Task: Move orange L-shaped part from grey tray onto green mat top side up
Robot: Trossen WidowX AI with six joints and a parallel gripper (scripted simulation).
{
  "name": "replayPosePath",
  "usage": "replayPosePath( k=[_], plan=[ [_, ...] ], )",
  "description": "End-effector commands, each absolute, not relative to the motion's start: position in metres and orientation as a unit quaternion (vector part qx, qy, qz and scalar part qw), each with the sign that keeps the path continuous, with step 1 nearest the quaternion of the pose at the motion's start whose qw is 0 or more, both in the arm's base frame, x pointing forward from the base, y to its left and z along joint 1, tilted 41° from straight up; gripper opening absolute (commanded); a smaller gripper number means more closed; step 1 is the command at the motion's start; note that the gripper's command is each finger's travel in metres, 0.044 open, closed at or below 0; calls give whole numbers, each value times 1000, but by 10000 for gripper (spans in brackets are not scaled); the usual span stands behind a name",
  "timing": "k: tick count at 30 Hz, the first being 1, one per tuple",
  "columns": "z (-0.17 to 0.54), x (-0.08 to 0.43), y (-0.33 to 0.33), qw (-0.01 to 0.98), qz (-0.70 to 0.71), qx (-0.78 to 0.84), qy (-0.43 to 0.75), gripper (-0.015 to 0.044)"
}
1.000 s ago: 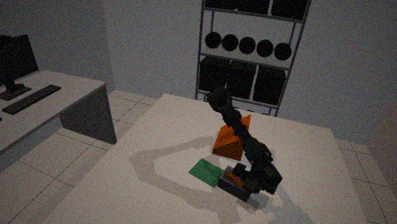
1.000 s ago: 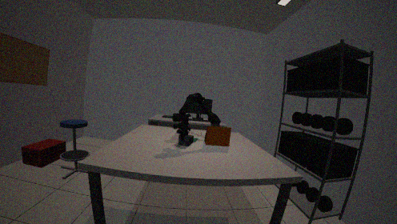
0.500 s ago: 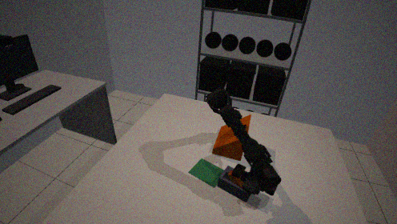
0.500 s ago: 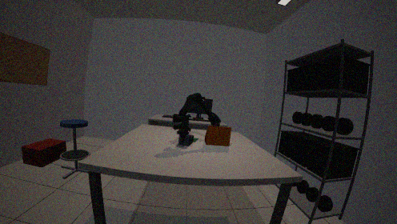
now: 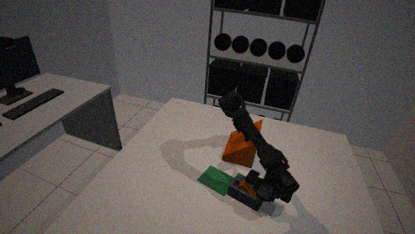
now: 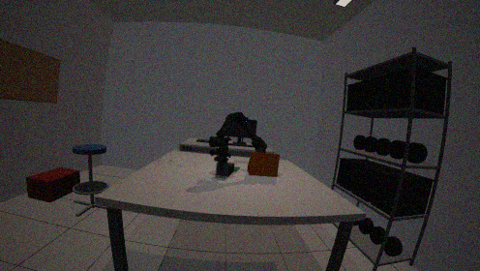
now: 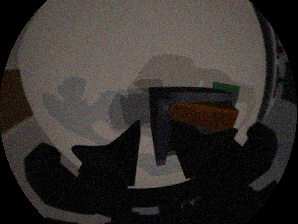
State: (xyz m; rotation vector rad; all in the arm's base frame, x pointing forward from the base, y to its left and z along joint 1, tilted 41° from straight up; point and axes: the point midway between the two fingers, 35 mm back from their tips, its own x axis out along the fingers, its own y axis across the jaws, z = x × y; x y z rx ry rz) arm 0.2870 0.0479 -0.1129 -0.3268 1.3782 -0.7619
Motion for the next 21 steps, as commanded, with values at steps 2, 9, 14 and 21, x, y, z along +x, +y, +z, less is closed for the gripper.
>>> replayPosePath(
  k=[2,9,14,21],
  plan=[
    [-88,291,69,696,-340,-141,617,180],
    [-33,285,104,695,-341,-141,617,180],
    [-33,288,106,703,-333,-141,612,180],
    [-33,288,106,703,-333,-141,612,180]
  ],
)
